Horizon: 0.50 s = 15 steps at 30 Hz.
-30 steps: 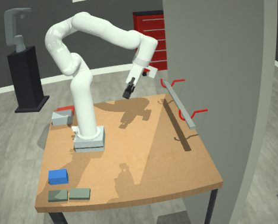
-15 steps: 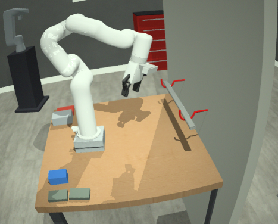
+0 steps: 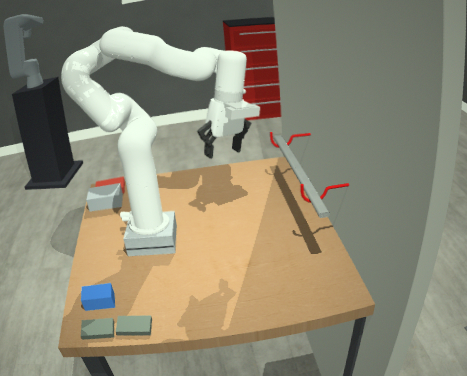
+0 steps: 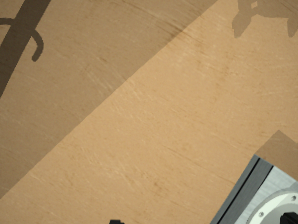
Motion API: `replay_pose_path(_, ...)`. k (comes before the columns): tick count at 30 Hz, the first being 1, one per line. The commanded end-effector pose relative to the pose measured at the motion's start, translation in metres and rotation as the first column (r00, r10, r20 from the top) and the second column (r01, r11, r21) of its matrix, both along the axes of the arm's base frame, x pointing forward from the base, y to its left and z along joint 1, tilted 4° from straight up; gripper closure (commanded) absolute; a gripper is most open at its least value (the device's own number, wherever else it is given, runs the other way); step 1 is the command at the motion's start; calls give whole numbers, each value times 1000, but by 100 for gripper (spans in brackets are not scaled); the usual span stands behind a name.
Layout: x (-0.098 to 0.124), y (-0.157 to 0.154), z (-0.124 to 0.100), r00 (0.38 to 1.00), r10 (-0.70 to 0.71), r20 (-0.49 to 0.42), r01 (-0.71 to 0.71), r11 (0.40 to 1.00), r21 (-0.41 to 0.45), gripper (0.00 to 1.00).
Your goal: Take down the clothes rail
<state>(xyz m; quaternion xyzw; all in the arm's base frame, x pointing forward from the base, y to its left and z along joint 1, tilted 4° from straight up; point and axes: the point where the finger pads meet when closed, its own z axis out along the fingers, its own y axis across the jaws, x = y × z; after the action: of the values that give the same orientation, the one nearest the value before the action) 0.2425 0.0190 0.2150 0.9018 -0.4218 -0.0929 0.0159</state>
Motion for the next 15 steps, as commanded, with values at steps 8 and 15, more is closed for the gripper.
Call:
replay_pose_path(8,11,-1,11,939,-327,108,331,944,-15,0)
replay_pose_path(15,14,-1,13,872,-467,147,471,882,5,0)
